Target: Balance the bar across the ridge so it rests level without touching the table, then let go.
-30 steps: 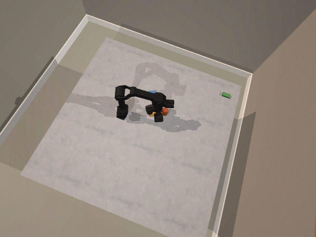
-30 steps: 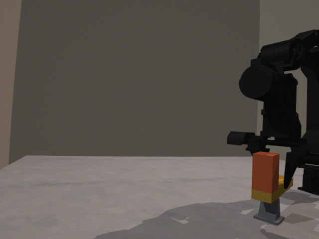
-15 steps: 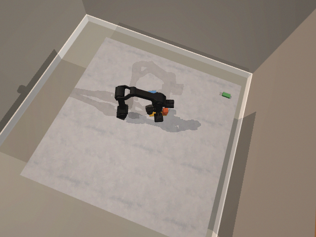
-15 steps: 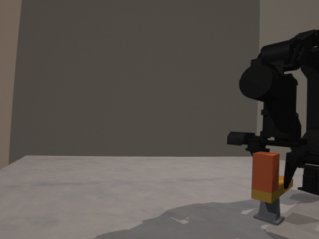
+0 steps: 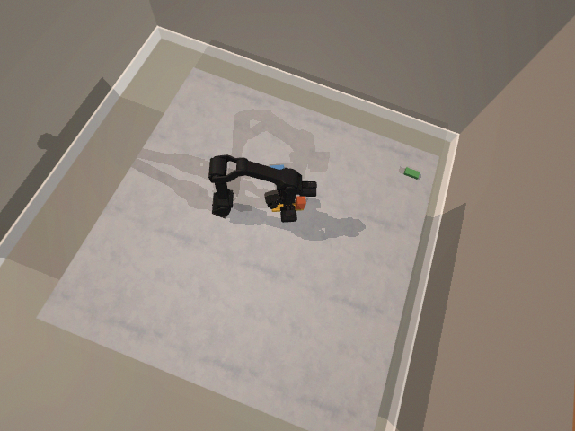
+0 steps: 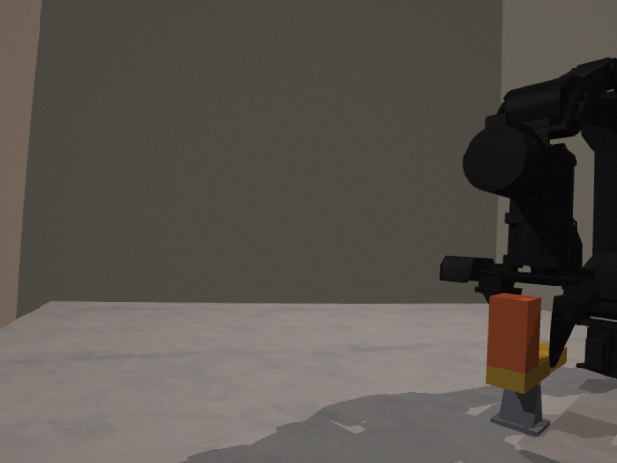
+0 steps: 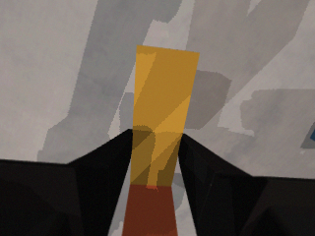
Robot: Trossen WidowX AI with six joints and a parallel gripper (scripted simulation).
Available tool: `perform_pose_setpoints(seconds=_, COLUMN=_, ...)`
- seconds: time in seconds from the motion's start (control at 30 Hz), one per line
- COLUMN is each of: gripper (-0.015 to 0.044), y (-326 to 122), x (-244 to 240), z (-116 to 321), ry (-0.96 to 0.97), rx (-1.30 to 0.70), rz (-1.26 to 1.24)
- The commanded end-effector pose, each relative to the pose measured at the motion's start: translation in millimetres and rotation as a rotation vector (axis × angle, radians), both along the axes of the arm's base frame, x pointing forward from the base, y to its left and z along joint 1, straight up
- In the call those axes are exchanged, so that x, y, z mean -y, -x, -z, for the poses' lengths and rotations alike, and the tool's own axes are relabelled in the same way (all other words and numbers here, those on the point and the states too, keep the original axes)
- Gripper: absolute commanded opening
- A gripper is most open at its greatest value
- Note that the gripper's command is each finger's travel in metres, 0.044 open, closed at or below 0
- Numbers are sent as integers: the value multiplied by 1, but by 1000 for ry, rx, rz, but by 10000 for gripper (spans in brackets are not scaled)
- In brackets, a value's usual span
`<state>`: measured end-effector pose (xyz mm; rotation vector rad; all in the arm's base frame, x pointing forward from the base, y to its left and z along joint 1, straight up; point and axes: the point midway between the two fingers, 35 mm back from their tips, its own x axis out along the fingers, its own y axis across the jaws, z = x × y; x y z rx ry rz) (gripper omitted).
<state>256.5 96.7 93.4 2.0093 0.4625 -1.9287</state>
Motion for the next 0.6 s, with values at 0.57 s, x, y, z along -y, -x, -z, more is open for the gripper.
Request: perform_pose_setpoints(seconds=0.57, gripper=0, y=3, x=1, z=2, ry=3, rx=-10, rz=4)
